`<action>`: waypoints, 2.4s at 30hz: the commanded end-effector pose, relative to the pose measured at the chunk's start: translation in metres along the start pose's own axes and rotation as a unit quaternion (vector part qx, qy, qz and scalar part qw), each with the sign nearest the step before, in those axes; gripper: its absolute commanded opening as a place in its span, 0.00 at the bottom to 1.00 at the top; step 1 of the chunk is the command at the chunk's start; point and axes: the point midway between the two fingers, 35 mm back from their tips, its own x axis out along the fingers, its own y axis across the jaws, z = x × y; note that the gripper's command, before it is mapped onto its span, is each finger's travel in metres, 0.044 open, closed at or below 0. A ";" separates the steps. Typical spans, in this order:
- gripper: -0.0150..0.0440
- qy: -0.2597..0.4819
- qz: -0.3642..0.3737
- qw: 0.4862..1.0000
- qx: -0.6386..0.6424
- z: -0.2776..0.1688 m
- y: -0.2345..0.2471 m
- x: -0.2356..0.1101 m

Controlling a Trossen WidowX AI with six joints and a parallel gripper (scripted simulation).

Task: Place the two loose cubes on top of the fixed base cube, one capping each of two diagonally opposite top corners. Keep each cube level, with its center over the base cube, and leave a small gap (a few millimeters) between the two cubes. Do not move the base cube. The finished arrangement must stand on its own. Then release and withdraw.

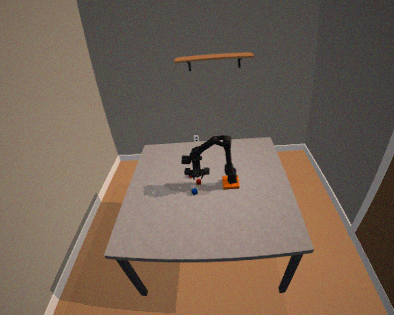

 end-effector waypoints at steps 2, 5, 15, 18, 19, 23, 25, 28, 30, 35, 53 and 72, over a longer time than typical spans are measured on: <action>0.70 -0.003 0.005 1.000 0.002 0.001 0.002 0.010; 0.70 -0.003 0.005 1.000 0.002 0.001 0.002 0.015; 0.61 -0.003 0.005 1.000 0.002 0.001 0.003 0.025; 0.48 -0.003 0.005 1.000 0.002 0.001 0.003 0.025; 0.44 -0.003 0.005 1.000 0.002 0.001 0.003 0.025; 0.43 -0.003 0.005 1.000 0.002 0.001 0.003 0.025; 0.43 -0.003 0.005 1.000 0.002 0.001 0.002 0.021; 0.43 -0.003 0.005 1.000 0.002 0.001 0.000 0.012; 0.43 -0.003 0.005 1.000 0.002 0.001 -0.001 0.006; 0.43 -0.003 0.005 1.000 0.002 0.000 -0.003 -0.009; 0.43 -0.002 0.005 1.000 0.002 0.000 -0.003 -0.067; 0.43 -0.003 0.005 0.999 0.040 0.027 -0.011 -0.075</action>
